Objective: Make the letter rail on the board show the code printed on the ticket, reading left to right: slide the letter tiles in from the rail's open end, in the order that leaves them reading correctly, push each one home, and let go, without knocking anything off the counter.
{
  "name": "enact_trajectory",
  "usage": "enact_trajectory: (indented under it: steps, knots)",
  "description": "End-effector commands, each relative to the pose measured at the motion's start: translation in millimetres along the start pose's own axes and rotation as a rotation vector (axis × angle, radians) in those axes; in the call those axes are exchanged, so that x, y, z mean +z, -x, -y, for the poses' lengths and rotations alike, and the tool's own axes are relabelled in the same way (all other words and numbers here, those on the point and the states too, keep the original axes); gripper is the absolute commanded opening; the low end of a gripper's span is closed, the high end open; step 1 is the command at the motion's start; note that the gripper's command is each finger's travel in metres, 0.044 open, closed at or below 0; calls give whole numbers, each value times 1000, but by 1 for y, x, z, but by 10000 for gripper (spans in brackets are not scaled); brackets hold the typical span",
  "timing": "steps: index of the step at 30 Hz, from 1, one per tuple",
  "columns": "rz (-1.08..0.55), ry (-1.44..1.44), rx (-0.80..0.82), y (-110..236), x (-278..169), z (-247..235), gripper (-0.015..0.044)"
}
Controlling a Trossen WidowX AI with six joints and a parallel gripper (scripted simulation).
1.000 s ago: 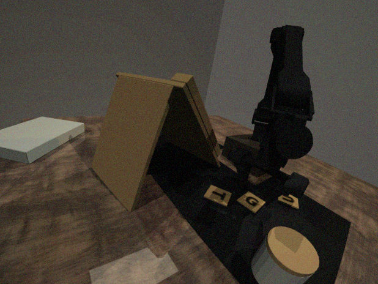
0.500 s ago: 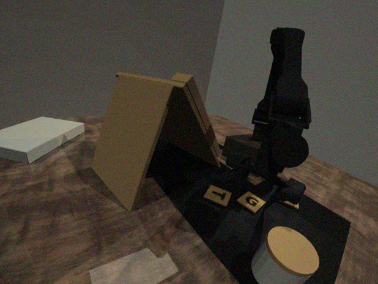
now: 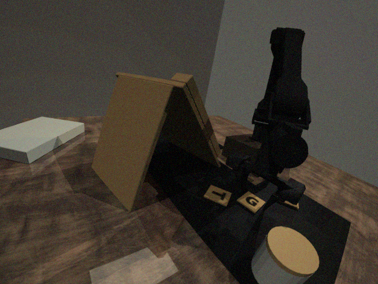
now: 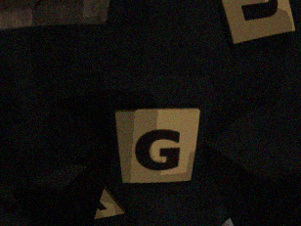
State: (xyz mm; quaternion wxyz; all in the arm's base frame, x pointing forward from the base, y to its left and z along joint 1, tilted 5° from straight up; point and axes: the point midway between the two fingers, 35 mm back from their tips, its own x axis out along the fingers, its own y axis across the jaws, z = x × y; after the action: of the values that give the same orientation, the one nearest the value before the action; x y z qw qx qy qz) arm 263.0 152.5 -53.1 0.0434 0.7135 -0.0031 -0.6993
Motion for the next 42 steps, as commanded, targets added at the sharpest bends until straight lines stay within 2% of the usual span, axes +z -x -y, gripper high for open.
enact_trajectory:
  steps: [1, 16, 32, 41, 42]
  knots:
    - [-1, 2, 3, -1, 0, -1, 340]
    - [-1, 2, 3, -1, 0, -1, 340]
    - [-1, 2, 3, -1, 0, 0, 233]
    - [-1, 2, 3, 5, 1, 0, 0]
    - [-1, 2, 3, 5, 1, 0, 0]
